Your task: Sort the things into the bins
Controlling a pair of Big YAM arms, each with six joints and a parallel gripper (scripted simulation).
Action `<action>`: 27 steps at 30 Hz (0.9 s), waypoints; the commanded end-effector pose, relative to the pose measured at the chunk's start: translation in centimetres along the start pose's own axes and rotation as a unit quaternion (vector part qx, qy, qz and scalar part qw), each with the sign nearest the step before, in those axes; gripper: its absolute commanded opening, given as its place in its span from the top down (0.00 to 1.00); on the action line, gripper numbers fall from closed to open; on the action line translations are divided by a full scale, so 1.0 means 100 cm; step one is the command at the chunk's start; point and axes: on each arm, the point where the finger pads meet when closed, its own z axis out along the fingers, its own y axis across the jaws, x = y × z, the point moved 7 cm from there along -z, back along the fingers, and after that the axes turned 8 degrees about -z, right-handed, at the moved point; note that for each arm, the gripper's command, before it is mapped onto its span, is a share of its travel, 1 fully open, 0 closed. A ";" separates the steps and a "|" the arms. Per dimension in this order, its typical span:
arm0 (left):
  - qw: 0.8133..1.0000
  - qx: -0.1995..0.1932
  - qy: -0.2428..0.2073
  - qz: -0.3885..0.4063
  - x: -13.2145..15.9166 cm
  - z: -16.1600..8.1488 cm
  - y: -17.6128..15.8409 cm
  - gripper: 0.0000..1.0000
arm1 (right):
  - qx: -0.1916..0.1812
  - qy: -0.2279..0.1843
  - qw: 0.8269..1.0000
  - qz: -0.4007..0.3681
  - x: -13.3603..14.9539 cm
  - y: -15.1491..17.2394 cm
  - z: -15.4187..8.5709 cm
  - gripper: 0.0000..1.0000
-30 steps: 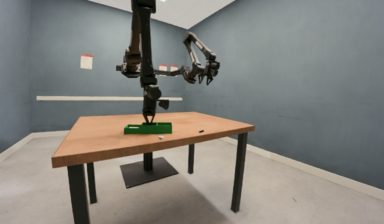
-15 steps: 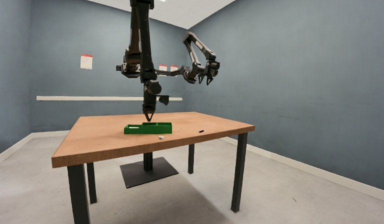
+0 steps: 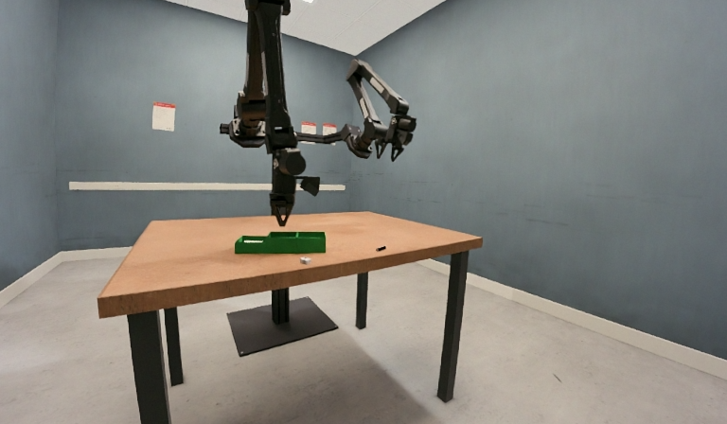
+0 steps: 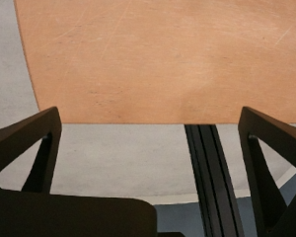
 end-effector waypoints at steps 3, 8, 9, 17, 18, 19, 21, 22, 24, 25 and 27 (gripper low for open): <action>1.000 0.002 -0.024 0.000 -0.016 -0.018 -0.002 0.00 | 0.009 -0.007 0.995 0.096 -0.018 -0.038 -0.008 0.71; 1.000 0.002 -0.024 0.000 -0.016 -0.018 -0.002 0.00 | -0.003 -0.002 0.988 0.156 -0.025 -0.051 0.001 0.71; 1.000 0.002 -0.024 0.000 -0.016 -0.018 -0.002 0.00 | 0.000 -0.002 0.985 0.170 -0.029 -0.059 0.001 0.71; 1.000 0.002 -0.024 0.000 -0.016 -0.018 -0.002 0.00 | 0.010 -0.007 0.960 0.279 -0.054 -0.124 -0.001 0.71; 1.000 0.002 -0.024 0.000 -0.016 -0.018 -0.002 0.00 | 0.009 -0.007 0.956 0.292 -0.057 -0.133 -0.001 0.71; 1.000 0.002 -0.024 0.000 -0.016 -0.018 -0.002 0.00 | 0.008 -0.007 0.952 0.306 -0.061 -0.143 -0.002 0.71; 1.000 0.002 -0.024 0.000 -0.016 -0.018 -0.002 0.00 | 0.006 -0.004 0.944 0.331 -0.056 -0.147 -0.001 0.71; 1.000 0.002 -0.024 0.000 -0.016 -0.018 -0.002 0.00 | 0.006 -0.004 0.944 0.331 -0.056 -0.147 -0.001 0.71; 1.000 0.002 -0.024 0.000 -0.016 -0.018 -0.002 0.00 | -0.007 0.005 0.935 0.354 -0.051 -0.135 0.002 0.71; 1.000 0.002 -0.024 0.000 -0.016 -0.018 -0.002 0.00 | -0.011 0.007 0.934 0.356 -0.050 -0.129 0.002 0.71; 1.000 0.002 -0.024 0.000 -0.016 -0.018 -0.002 0.00 | -0.011 0.006 0.935 0.355 -0.050 -0.124 0.002 0.71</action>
